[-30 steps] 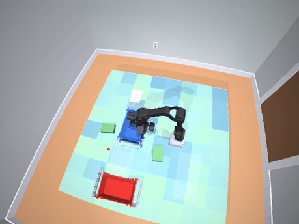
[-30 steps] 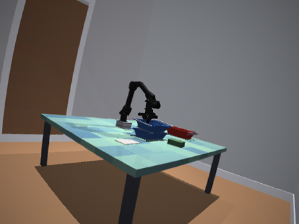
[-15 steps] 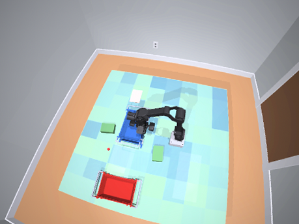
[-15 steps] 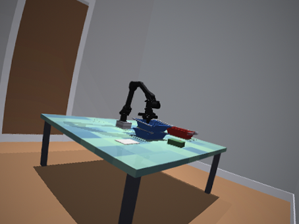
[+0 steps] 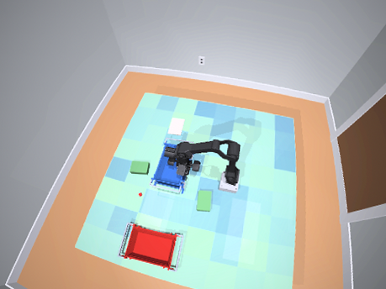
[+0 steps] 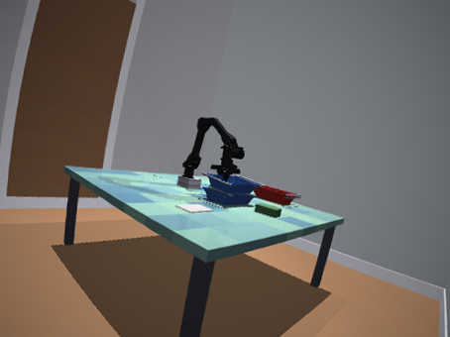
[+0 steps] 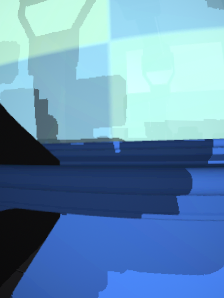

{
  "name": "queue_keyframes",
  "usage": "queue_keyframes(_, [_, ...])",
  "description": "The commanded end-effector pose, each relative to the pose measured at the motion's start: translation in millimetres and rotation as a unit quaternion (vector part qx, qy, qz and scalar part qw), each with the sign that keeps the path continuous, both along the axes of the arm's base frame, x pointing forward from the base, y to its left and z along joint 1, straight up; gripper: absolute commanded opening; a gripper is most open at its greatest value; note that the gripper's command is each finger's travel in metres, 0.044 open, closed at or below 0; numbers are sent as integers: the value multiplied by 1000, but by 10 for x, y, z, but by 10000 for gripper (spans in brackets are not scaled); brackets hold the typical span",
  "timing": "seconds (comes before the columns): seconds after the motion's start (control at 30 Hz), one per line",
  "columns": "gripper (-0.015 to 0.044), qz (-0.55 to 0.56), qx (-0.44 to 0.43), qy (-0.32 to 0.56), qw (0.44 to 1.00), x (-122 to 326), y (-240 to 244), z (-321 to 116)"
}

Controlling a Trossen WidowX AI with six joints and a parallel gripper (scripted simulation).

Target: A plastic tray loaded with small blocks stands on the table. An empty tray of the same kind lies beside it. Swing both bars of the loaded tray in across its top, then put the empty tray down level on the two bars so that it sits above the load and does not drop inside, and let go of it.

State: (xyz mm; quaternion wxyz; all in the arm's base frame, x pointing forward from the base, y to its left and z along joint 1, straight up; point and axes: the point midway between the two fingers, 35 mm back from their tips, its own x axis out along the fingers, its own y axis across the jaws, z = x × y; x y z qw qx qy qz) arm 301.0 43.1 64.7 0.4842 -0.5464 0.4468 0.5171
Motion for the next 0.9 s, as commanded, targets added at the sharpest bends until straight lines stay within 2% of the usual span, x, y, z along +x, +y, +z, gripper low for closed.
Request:
queue_keyframes(0.0, [0, -1, -3, 20, 1000, -71, -8, -90])
queue_keyframes(0.83, [0, -1, -3, 20, 1000, -71, -8, -90])
queue_keyframes(0.87, [15, -1, -3, 20, 1000, -71, -8, -90])
